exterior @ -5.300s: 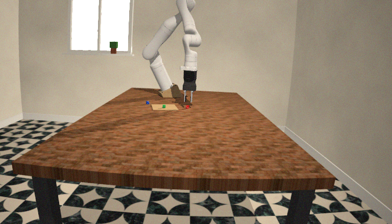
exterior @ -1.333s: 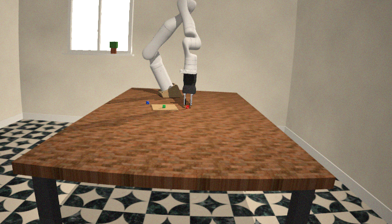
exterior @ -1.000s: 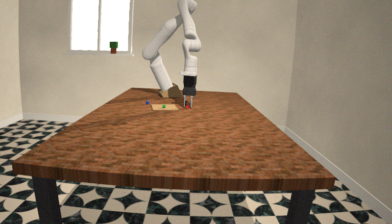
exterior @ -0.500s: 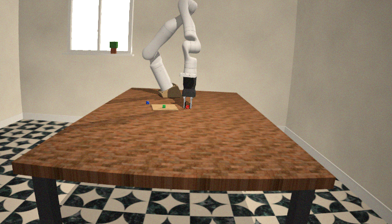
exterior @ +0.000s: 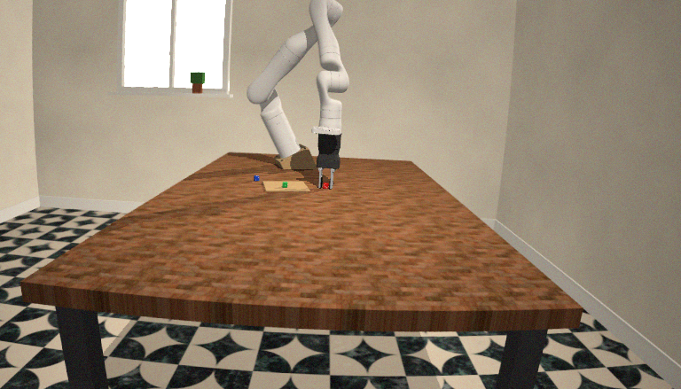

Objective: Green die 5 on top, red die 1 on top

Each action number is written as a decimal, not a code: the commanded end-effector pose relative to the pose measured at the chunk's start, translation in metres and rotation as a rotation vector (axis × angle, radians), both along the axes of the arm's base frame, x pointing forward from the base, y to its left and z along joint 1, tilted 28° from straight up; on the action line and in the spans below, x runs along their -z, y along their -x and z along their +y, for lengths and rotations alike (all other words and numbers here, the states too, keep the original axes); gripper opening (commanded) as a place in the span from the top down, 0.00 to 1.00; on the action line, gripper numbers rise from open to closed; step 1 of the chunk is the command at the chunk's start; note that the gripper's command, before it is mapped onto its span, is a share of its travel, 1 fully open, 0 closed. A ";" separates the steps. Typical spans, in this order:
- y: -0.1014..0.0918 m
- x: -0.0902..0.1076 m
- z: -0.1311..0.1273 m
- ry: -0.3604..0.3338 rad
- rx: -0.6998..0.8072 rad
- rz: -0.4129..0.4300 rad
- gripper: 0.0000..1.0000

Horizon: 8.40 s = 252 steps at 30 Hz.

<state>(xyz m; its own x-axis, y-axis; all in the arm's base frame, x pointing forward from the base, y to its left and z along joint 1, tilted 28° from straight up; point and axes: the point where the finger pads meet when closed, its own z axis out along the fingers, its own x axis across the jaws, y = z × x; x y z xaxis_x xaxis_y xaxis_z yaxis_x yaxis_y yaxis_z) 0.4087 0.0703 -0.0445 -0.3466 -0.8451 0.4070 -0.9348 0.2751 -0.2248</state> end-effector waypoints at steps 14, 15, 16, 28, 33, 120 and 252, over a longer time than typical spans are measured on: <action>0.000 0.000 0.001 -0.001 -0.001 -0.001 0.36; 0.000 0.000 0.001 -0.001 -0.001 -0.001 0.36; 0.000 0.000 0.001 -0.001 -0.001 -0.001 0.36; 0.000 0.000 0.001 -0.001 -0.001 -0.001 0.66; 0.000 0.000 0.001 -0.001 -0.001 -0.001 0.66; 0.048 -0.149 -0.068 0.017 -0.203 0.104 0.66; 0.040 -0.061 -0.114 0.017 -0.203 0.104 0.66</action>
